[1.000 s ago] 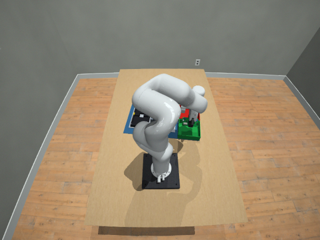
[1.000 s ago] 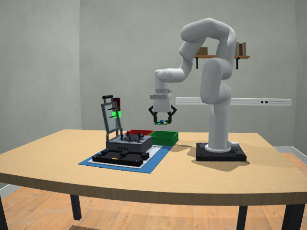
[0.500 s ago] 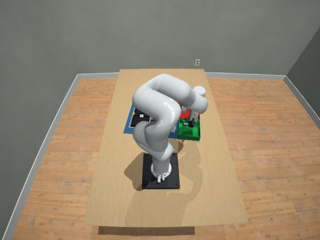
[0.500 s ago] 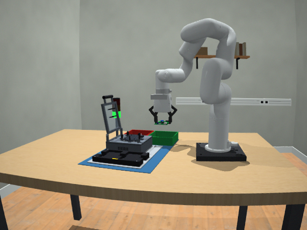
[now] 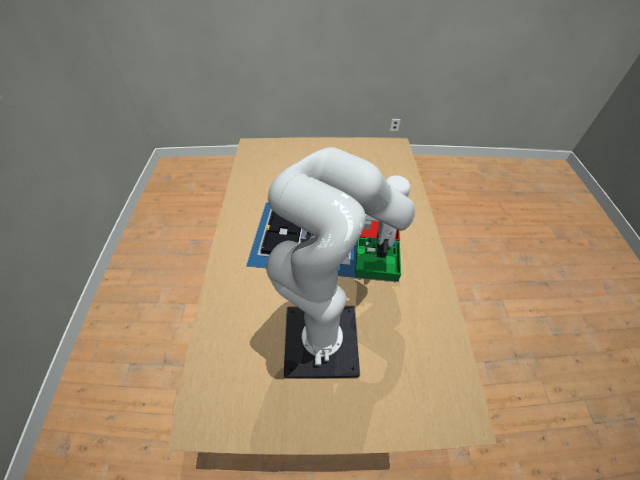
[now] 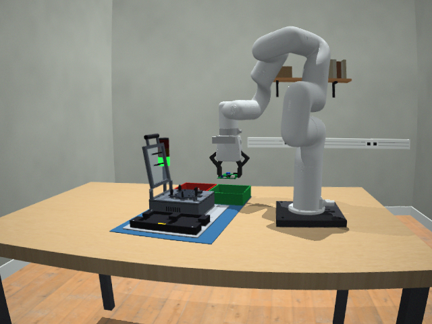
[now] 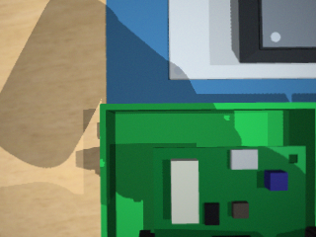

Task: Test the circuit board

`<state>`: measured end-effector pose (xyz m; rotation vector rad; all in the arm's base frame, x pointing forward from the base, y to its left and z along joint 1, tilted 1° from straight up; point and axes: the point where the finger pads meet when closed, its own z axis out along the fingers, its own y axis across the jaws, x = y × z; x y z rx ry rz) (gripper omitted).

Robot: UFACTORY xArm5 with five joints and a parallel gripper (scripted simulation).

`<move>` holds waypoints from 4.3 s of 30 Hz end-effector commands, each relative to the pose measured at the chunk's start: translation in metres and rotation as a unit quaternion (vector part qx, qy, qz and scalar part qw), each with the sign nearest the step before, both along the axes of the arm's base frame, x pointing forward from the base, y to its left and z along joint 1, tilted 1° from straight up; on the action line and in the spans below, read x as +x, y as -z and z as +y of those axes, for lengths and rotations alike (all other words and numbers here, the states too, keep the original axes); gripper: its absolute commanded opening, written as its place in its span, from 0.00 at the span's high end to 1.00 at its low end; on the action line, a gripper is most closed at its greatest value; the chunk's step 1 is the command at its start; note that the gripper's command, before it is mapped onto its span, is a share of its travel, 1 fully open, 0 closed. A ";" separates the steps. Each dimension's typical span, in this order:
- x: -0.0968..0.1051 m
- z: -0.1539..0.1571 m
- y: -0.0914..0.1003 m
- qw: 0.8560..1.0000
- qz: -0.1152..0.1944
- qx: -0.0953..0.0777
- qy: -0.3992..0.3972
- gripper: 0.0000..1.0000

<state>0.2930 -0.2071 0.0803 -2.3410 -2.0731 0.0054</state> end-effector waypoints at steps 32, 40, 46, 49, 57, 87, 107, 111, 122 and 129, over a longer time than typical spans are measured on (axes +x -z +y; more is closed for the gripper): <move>0.000 -0.001 0.079 1.000 -0.001 -0.001 0.000 0.21; 0.000 -0.001 0.081 1.000 -0.001 -0.001 0.000 0.21; 0.000 -0.001 0.081 1.000 -0.001 -0.001 0.000 0.21; 0.000 -0.001 0.081 1.000 -0.001 -0.001 0.000 0.21; 0.000 -0.001 0.082 1.000 -0.001 -0.001 0.000 0.21; 0.000 -0.001 0.084 1.000 -0.001 -0.001 0.000 0.21; 0.000 -0.001 0.085 1.000 -0.001 -0.001 0.000 0.21; 0.000 -0.001 0.086 1.000 -0.001 -0.001 0.000 0.21; 0.000 -0.001 0.086 1.000 -0.001 -0.001 0.000 0.21; 0.000 -0.001 0.087 1.000 -0.001 -0.001 0.000 0.21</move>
